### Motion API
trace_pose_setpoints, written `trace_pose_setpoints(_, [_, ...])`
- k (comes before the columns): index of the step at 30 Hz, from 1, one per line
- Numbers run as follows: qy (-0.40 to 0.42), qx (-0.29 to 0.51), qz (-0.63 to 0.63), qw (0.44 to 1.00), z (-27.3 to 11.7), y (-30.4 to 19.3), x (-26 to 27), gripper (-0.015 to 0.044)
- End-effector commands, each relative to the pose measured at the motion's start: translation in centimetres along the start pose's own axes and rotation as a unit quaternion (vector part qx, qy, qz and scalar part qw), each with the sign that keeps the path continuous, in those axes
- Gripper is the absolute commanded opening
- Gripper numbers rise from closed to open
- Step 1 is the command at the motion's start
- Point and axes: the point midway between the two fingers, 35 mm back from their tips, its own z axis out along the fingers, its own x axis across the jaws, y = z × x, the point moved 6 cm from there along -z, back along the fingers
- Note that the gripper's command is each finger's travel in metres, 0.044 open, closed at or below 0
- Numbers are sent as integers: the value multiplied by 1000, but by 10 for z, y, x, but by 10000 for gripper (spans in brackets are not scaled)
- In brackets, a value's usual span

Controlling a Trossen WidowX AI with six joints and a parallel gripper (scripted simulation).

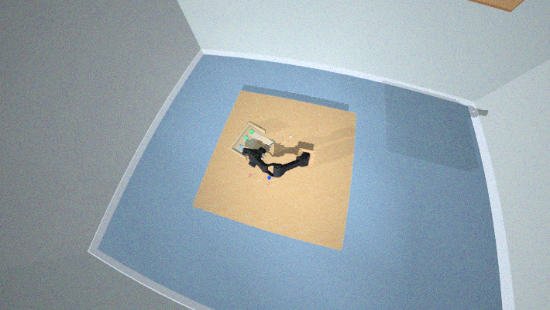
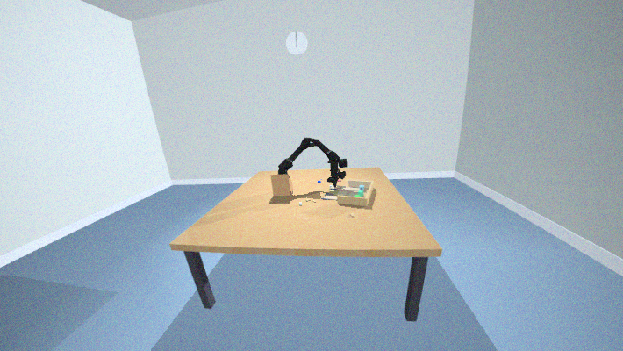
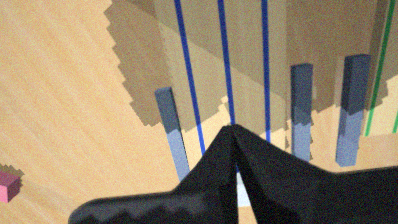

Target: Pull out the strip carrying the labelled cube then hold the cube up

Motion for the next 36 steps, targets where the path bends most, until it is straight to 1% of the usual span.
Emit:
trace_pose_setpoints(1, [-3, 8, 2, 1000, 5, -11, -1, 0])
trace_pose_setpoints(36, [-3, 9, 3, 1000, 6, -63, -2, 0])
